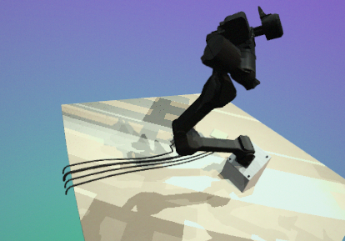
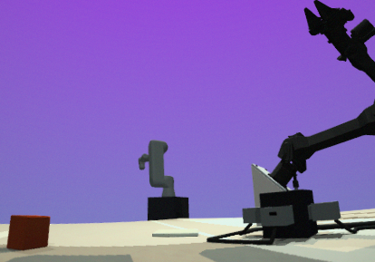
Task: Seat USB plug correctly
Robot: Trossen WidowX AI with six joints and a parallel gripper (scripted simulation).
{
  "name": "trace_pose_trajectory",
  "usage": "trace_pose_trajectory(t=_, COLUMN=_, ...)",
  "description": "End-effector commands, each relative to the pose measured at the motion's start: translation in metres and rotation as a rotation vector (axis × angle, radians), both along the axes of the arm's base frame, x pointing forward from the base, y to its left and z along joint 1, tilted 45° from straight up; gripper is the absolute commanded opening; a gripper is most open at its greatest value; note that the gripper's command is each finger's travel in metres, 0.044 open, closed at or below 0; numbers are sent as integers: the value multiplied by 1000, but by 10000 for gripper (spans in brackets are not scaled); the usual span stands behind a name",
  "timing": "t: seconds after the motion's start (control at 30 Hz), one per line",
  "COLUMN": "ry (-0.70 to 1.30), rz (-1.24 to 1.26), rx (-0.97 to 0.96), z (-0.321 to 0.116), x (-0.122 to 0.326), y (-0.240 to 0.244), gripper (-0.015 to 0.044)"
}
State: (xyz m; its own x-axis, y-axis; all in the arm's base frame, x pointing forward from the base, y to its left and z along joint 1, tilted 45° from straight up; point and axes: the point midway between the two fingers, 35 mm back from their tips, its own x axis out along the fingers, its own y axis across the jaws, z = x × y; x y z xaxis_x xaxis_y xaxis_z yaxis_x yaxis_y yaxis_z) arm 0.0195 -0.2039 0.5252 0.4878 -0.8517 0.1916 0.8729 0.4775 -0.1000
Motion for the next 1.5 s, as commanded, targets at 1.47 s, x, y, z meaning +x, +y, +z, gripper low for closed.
trace_pose_trajectory(t=1.47, ry=409, rz=-377, rx=2545, z=-420, x=277, y=197, gripper=440)
